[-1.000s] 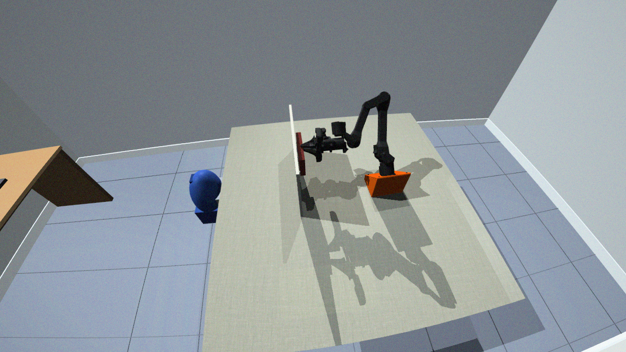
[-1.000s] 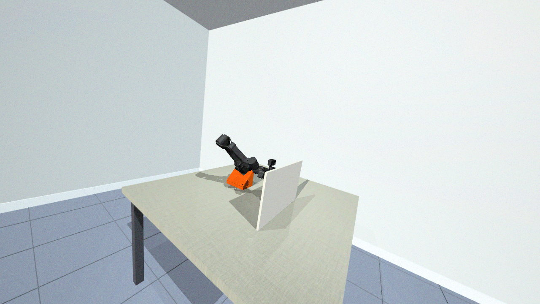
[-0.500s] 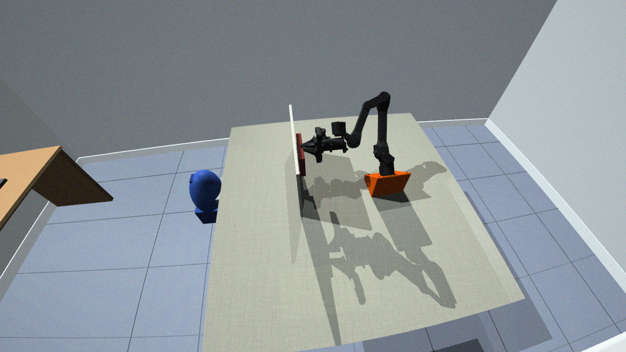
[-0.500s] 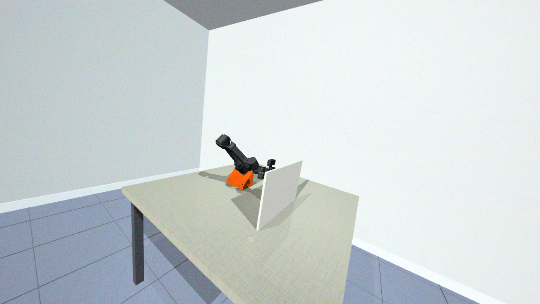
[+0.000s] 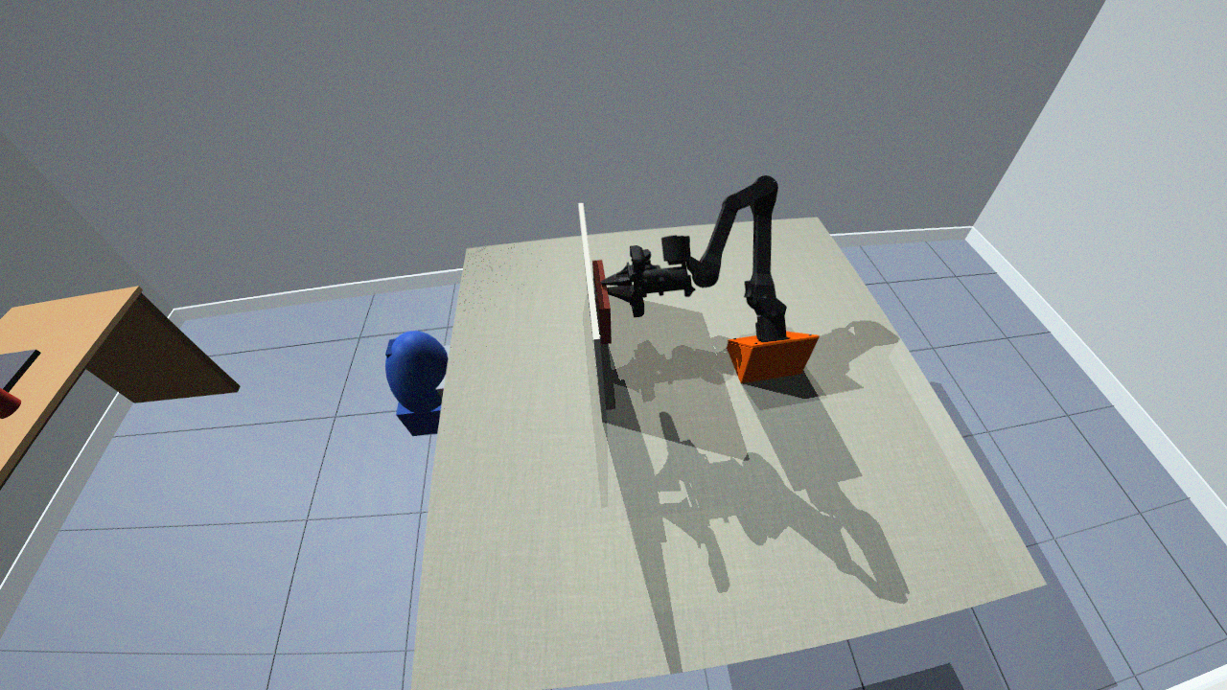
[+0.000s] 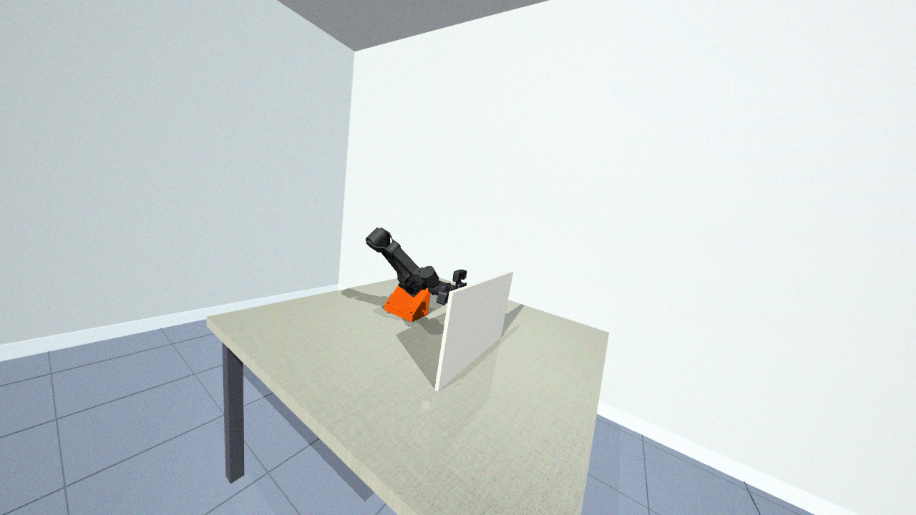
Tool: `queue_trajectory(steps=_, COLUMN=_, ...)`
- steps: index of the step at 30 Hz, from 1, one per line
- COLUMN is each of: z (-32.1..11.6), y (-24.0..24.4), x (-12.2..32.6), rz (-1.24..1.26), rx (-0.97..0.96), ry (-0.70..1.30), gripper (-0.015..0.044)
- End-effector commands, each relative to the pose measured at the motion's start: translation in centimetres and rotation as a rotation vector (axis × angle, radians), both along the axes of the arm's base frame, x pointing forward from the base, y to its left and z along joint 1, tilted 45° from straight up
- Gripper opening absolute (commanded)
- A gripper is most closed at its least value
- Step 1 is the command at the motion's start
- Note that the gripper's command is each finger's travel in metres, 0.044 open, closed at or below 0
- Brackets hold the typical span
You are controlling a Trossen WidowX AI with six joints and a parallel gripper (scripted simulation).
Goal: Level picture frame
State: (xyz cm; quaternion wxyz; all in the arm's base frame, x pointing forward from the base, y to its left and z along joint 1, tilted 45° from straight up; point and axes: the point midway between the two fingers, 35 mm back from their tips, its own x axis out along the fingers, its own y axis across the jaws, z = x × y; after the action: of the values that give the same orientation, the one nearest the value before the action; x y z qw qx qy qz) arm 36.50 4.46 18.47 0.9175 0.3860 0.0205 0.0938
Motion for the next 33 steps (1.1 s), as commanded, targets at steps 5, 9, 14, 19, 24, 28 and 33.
queue_trajectory(steps=5, z=0.0, y=0.0, x=0.0, rz=0.000, rx=-0.003, ry=0.000, gripper=0.0260)
queue_trajectory(steps=9, z=0.2, y=-0.1, x=-0.5, rz=-0.001, rx=-0.017, ry=-0.003, gripper=0.0260)
queue_trajectory(steps=14, z=0.8, y=-1.0, x=-4.1, rz=-0.004, rx=-0.113, ry=-0.022, gripper=0.0260)
queue_trajectory(steps=19, z=0.4, y=-1.6, x=-7.6, rz=-0.007, rx=-0.214, ry=-0.041, gripper=0.0260)
queue_trajectory(steps=24, z=-0.5, y=-1.9, x=-9.8, rz=-0.009, rx=-0.283, ry=-0.055, gripper=0.0260)
queue_trajectory(steps=28, z=0.8, y=-0.6, x=-9.7, rz=-0.013, rx=-0.292, ry=-0.058, gripper=0.0260)
queue_trajectory(steps=33, z=2.2, y=1.6, x=-12.0, rz=-0.013, rx=-0.366, ry=-0.070, gripper=0.0260)
